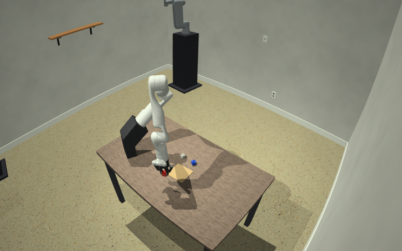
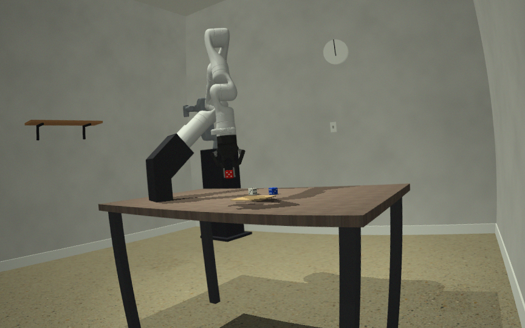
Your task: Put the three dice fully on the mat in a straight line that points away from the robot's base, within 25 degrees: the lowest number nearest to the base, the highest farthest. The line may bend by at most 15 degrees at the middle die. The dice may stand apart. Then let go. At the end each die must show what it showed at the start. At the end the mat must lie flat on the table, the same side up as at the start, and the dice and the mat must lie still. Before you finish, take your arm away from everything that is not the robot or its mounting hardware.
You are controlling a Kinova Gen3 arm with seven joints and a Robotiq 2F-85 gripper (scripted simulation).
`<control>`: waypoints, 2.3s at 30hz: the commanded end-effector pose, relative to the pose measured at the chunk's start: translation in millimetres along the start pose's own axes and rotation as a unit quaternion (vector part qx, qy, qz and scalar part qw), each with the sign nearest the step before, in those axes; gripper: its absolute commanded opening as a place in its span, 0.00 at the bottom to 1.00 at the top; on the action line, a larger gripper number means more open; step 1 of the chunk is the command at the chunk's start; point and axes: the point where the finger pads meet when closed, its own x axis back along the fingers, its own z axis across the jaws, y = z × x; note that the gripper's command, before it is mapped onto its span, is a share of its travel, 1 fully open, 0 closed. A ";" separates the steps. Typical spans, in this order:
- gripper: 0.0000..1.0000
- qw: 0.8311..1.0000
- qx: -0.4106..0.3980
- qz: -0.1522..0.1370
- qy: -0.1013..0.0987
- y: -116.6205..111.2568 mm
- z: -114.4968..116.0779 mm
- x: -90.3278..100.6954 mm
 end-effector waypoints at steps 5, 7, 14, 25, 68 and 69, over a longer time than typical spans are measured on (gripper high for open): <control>0.26 0.997 -0.080 -0.003 -0.011 51.7 -27.9 0.3; 0.26 0.992 -0.124 -0.004 -0.011 78.3 -34.7 0.7; 0.26 0.971 -0.240 0.002 0.003 145.1 -33.3 4.9; 0.26 0.969 -0.246 0.004 0.005 149.9 -31.4 6.1; 0.26 0.969 -0.248 0.006 0.005 147.0 -28.8 -91.4; 0.26 0.969 -0.248 0.006 0.005 147.0 -28.8 -91.4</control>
